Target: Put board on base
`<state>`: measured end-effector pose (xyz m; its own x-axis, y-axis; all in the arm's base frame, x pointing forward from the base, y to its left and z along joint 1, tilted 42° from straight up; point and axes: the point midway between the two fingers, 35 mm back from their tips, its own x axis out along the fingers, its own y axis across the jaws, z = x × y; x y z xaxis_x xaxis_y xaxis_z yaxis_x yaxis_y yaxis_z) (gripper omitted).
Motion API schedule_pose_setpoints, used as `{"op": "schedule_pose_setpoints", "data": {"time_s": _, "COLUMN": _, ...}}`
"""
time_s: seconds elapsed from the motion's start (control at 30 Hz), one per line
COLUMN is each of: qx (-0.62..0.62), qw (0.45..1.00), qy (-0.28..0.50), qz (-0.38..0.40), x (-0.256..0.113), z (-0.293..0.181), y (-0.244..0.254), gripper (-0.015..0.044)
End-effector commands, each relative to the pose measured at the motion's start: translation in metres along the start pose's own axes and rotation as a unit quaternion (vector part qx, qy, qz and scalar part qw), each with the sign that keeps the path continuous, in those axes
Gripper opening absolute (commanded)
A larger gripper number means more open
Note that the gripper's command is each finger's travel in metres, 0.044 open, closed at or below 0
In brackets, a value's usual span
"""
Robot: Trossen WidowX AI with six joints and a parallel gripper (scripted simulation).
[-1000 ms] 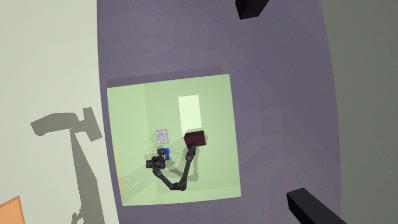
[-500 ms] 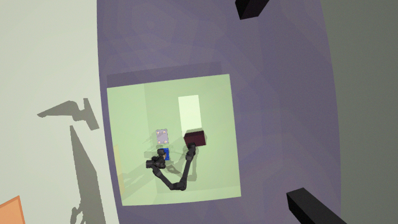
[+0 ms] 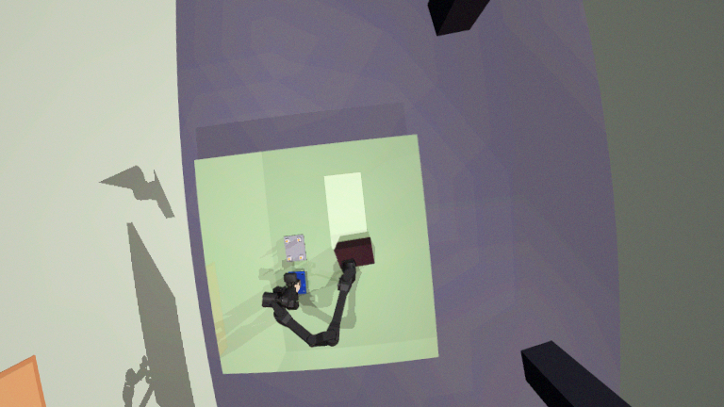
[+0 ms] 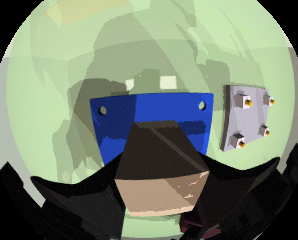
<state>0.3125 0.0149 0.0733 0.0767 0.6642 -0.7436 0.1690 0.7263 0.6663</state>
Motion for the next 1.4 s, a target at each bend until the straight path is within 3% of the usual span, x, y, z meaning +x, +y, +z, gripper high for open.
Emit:
{"op": "schedule_pose_setpoints", "data": {"time_s": 0.0, "qx": -0.002, "qw": 1.000, "qy": -0.003, "qz": -0.002, "x": -0.010, "z": 0.001, "y": -0.001, "gripper": 0.0000}}
{"op": "schedule_pose_setpoints", "data": {"time_s": 0.5, "qx": -0.002, "qw": 1.000, "qy": -0.002, "qz": -0.001, "x": -0.047, "z": -0.002, "y": 0.000, "gripper": 0.0000}}
{"op": "schedule_pose_setpoints", "data": {"time_s": 1.37, "qx": -0.003, "qw": 1.000, "qy": -0.006, "qz": -0.011, "x": -0.051, "z": 0.012, "y": -0.056, "gripper": 0.0000}}
